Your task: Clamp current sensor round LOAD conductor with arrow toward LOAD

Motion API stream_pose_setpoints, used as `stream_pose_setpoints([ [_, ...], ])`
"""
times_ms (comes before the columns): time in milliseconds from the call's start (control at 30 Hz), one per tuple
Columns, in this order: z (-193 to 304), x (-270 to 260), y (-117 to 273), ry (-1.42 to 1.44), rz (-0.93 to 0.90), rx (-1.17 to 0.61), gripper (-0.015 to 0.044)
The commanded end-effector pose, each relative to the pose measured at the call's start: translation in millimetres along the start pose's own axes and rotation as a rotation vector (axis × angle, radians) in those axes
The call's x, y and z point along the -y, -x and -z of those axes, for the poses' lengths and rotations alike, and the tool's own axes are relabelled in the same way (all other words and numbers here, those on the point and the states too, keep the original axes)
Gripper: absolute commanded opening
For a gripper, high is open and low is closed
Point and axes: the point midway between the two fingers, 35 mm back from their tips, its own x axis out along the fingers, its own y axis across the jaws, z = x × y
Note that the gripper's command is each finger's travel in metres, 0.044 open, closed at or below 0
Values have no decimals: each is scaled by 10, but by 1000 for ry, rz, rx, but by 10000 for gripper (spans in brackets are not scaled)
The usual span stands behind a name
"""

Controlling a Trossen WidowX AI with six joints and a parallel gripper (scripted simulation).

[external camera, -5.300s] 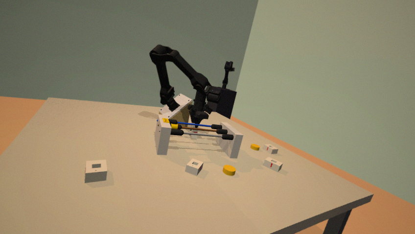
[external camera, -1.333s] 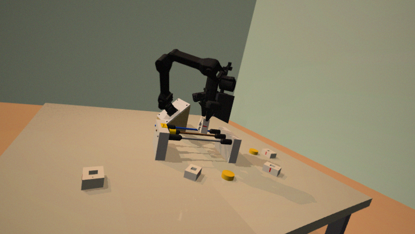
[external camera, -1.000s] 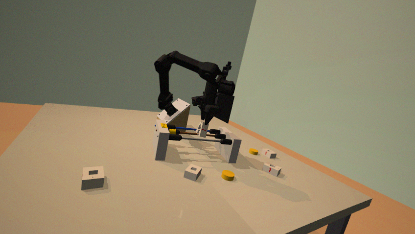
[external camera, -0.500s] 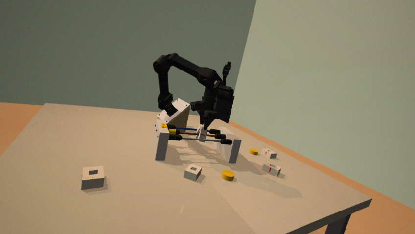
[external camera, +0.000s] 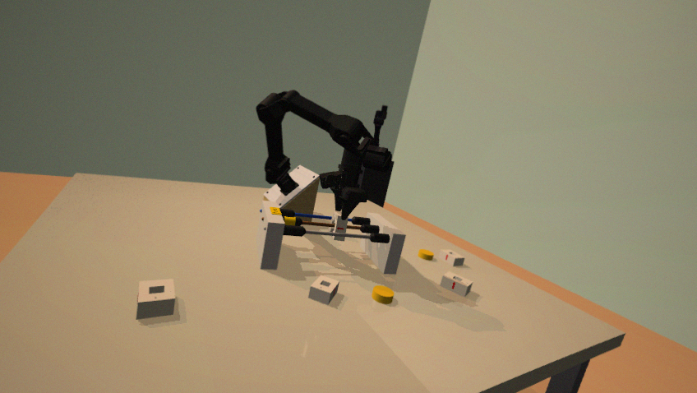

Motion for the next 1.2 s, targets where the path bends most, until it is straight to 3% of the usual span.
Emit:
stream_pose_setpoints([
  [0, 6, 2, 10, 1, -2, -1, 0],
  [1067, 6, 2, 10, 1, -2, -1, 0],
  [1167, 6, 2, 10, 1, -2, -1, 79],
])
